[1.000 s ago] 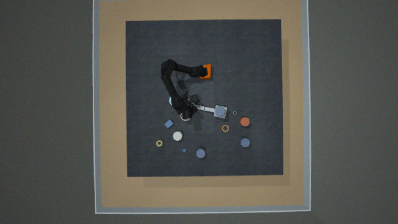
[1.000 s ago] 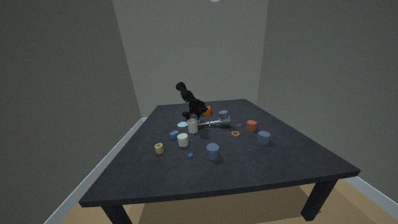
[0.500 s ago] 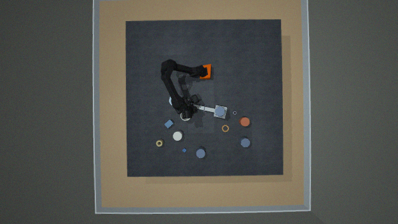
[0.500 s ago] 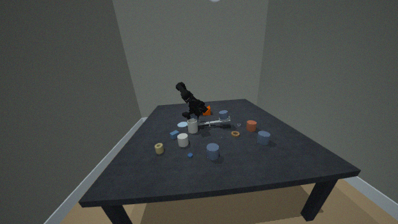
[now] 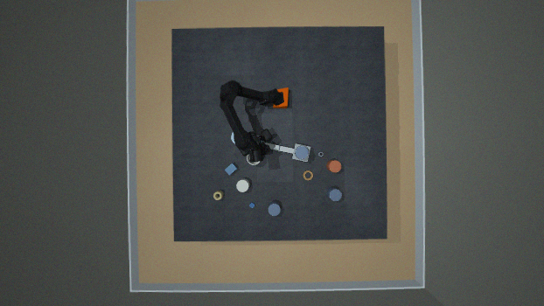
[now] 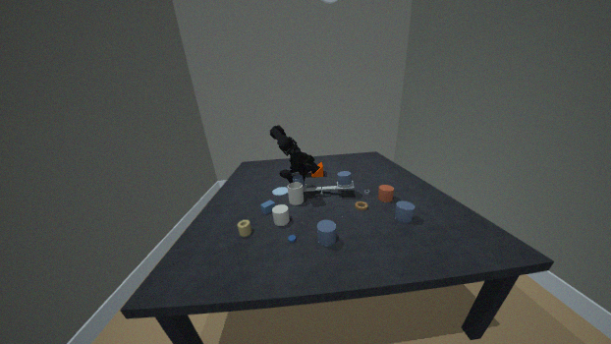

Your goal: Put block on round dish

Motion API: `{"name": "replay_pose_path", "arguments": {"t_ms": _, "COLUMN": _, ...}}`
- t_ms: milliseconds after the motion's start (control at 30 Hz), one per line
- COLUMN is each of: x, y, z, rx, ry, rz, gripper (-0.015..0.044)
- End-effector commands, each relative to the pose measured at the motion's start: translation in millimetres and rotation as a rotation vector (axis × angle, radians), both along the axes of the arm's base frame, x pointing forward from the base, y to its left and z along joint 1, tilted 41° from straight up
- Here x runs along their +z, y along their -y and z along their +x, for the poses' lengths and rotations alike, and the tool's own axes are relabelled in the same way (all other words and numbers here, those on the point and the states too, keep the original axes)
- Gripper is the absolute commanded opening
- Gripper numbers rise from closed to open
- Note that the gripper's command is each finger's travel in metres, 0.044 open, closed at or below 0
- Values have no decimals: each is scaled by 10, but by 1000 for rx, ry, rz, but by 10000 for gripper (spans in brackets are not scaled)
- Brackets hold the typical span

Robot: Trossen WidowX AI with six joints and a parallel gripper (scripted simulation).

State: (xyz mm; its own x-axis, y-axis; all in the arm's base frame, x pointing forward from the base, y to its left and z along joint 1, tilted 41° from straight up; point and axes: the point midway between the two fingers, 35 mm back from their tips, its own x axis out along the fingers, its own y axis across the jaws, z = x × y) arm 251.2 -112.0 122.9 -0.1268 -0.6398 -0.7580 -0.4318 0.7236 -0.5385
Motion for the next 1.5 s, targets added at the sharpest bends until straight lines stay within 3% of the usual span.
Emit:
{"name": "replay_pose_path", "arguments": {"t_ms": 0, "x": 58, "y": -39, "z": 32, "rx": 3, "ry": 20, "rz": 4, "gripper": 0}}
{"name": "replay_pose_path", "arguments": {"t_ms": 1467, "x": 492, "y": -408, "z": 125, "rx": 59, "ry": 76, "rz": 17, "gripper": 0}}
